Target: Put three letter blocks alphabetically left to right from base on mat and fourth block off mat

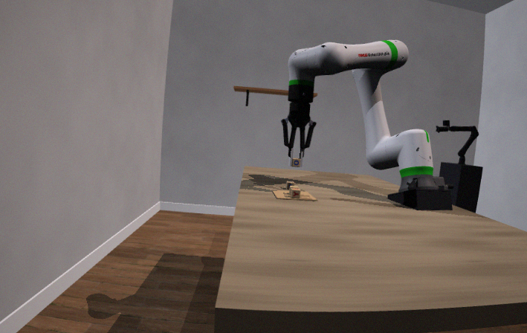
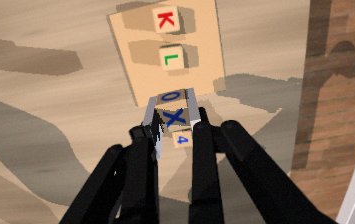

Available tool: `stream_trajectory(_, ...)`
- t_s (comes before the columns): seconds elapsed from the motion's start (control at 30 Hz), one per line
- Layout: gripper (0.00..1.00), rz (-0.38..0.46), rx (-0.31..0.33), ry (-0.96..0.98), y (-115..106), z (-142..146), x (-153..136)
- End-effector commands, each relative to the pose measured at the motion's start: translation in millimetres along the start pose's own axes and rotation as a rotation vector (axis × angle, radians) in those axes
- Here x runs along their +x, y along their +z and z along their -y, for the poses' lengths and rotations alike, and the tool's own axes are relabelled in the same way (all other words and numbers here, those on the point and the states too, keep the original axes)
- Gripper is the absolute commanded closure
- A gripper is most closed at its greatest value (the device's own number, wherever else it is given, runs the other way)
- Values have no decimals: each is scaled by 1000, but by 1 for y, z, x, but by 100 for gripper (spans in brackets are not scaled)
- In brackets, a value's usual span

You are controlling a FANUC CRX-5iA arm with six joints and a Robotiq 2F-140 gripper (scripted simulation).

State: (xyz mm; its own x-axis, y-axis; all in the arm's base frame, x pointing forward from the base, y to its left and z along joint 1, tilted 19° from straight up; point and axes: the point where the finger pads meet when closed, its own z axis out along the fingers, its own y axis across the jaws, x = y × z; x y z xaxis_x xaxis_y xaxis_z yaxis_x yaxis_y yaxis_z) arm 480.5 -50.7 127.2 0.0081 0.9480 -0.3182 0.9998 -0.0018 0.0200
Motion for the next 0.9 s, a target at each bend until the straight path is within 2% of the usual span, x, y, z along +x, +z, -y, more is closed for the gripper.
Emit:
stream_trajectory(0.0,84,5,-3,100,0,2,-15)
stream_trajectory(0.63,84,5,-3,109,2,2,-17)
stream_trajectory(0.87,84,5,-3,109,20,2,-17)
